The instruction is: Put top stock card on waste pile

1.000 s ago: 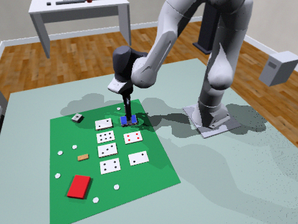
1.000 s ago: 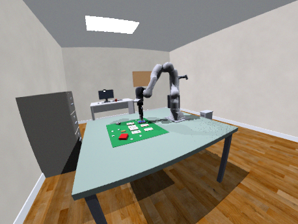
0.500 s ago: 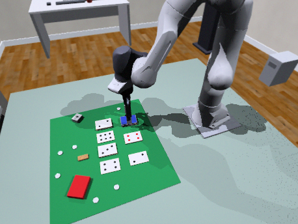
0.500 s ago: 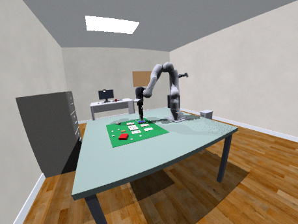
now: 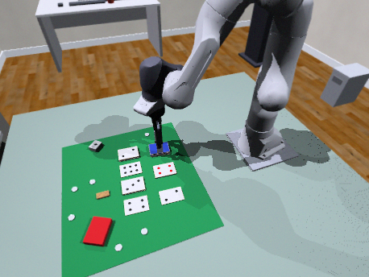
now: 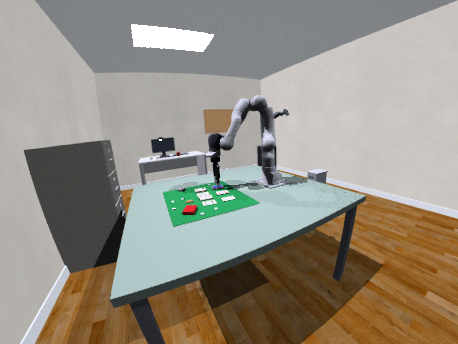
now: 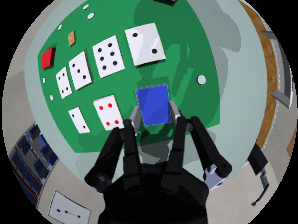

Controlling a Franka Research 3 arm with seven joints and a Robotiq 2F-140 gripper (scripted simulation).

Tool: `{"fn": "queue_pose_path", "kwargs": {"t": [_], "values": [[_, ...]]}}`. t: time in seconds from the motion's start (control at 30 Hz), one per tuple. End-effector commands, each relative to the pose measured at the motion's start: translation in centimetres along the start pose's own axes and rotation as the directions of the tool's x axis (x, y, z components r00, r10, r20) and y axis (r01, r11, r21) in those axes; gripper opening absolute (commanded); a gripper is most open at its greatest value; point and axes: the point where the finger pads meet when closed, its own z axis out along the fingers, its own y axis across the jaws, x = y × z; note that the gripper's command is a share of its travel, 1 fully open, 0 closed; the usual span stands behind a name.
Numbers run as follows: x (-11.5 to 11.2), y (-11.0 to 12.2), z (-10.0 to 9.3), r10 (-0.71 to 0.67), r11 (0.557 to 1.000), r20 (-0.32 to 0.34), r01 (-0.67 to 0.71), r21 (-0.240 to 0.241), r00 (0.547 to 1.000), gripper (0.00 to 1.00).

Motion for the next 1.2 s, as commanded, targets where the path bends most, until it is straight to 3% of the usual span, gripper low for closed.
{"fn": "queue_pose_path", "kwargs": {"t": [0.0,0.4,0.43,1.17], "values": [[0.01,0.01,-0.05,-0.001,1.000,-0.002,0.001,0.000,1.000,0.42],[0.01,0.01,-0.05,-0.001,1.000,-0.002,0.001,0.000,1.000,0.42],[0.01,0.01,-0.05,-0.001,1.000,-0.002,0.001,0.000,1.000,0.50],[0.01,0.01,-0.05,-0.001,1.000,-0.002,0.001,0.000,1.000,0.50]]}}
